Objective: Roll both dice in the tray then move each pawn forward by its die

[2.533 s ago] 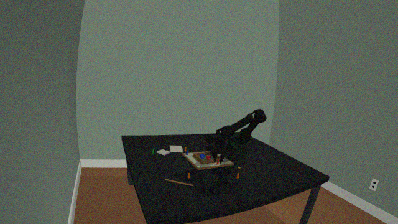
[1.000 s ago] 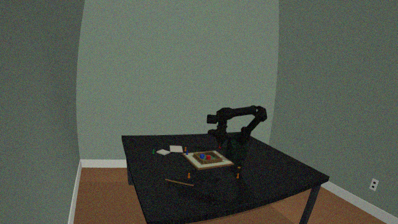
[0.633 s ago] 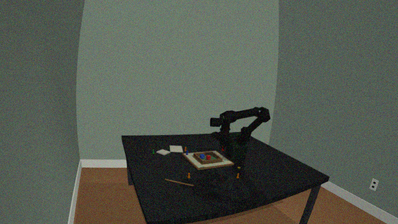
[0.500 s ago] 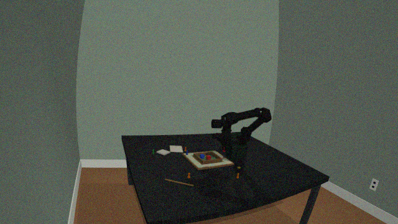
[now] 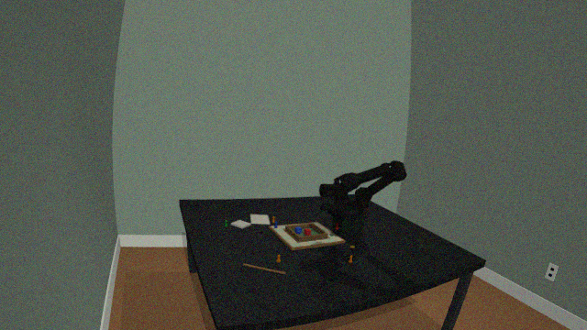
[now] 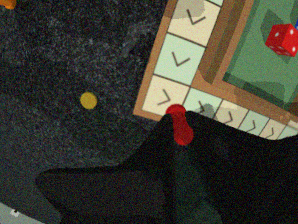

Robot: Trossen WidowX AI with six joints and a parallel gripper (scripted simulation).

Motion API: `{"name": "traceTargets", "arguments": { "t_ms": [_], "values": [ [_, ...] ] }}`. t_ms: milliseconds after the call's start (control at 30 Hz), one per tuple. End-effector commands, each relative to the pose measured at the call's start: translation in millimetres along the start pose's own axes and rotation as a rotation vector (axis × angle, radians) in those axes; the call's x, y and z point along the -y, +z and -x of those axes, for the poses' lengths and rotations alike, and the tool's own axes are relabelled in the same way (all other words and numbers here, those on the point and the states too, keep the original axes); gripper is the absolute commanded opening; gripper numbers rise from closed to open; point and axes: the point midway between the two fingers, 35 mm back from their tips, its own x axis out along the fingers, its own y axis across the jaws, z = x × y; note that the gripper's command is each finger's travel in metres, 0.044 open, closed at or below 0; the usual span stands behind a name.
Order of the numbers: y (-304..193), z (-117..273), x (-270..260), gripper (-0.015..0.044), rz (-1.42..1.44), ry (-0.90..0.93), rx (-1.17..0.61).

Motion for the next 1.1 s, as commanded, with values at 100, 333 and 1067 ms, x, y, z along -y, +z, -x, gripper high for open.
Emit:
{"name": "traceTargets", "arguments": {
  "t_ms": [100, 333, 1067],
  "values": [
    [-9, -9, -4, 0.0, 0.0, 0.003, 0.005],
    [-9, -26, -3, 0.0, 0.0, 0.001, 0.004],
    [-9, -59, -5, 0.0, 0.0, 0.006, 0.006]
  ]
}}
